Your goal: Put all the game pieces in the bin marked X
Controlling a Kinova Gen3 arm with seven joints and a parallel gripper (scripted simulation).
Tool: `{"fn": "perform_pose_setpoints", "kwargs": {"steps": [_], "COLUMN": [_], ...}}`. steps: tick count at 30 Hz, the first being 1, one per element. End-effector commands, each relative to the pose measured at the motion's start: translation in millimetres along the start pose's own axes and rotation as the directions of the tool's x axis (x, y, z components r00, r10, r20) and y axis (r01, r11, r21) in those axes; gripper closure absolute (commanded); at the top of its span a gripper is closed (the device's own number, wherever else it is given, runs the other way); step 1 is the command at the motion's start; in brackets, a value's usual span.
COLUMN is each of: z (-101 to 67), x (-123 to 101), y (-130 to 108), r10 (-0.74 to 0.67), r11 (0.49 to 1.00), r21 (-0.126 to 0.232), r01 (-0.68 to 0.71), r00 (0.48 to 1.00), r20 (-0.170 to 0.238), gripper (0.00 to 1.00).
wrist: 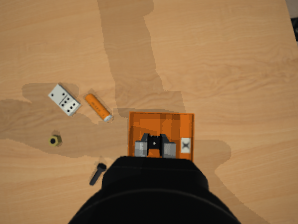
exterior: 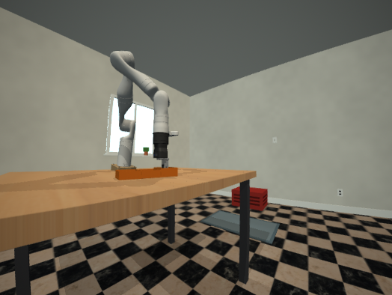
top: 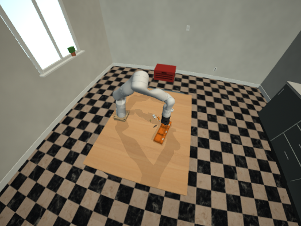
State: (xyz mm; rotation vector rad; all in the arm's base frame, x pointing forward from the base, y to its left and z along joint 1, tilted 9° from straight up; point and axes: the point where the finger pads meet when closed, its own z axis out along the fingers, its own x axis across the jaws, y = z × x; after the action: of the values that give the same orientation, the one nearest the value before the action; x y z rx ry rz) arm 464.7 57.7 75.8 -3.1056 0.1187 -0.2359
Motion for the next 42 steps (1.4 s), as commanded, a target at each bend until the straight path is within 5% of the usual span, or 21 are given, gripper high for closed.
{"fn": "perform_pose_setpoints", "kwargs": {"steps": [1, 2, 19, 42], "z": [0.4, 0.4, 0.4, -29.6], "x": [0, 0, 0, 0], "y": [-1, -1, -1, 0], "r10": [-0.003, -0.003, -0.003, -0.005], "r11": [1.000, 1.000, 1.000, 1.000], "r21": [0.001, 0.001, 0.001, 0.000], "r01": [0.003, 0.003, 0.003, 0.005], "r00": [1.000, 1.000, 1.000, 1.000], "r20": [-0.001, -0.001, -0.001, 0.001], "gripper": [0.66, 0.36, 0.36, 0.36]}}
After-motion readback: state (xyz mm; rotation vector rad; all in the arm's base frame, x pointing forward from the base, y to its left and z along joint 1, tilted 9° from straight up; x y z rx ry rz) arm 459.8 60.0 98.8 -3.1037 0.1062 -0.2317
